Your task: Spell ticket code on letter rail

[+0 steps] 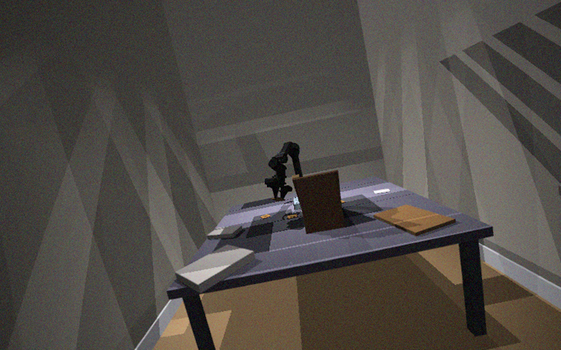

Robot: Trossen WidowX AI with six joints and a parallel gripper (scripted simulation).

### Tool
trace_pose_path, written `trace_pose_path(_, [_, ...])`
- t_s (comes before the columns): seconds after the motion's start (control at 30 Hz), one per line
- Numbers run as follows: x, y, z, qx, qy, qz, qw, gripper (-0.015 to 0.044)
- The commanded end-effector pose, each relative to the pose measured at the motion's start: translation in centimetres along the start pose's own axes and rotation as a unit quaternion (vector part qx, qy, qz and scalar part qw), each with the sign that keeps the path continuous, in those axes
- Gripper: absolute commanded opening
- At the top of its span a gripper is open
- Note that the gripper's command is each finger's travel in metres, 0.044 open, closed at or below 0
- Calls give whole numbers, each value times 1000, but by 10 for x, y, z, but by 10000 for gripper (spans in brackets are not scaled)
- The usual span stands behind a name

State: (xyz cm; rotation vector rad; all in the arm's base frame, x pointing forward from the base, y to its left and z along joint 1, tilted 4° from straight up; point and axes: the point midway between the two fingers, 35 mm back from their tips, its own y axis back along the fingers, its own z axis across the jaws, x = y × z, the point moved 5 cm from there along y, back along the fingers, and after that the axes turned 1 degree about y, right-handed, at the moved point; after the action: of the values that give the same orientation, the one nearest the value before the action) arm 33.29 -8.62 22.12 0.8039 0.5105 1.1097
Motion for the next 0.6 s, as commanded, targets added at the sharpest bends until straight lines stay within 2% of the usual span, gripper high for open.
trace_pose_path(0.0, [3, 7, 5, -17, 28, 1, 999, 0])
trace_pose_path(0.57, [24, 37, 21, -92, 165, 6, 982, 0])
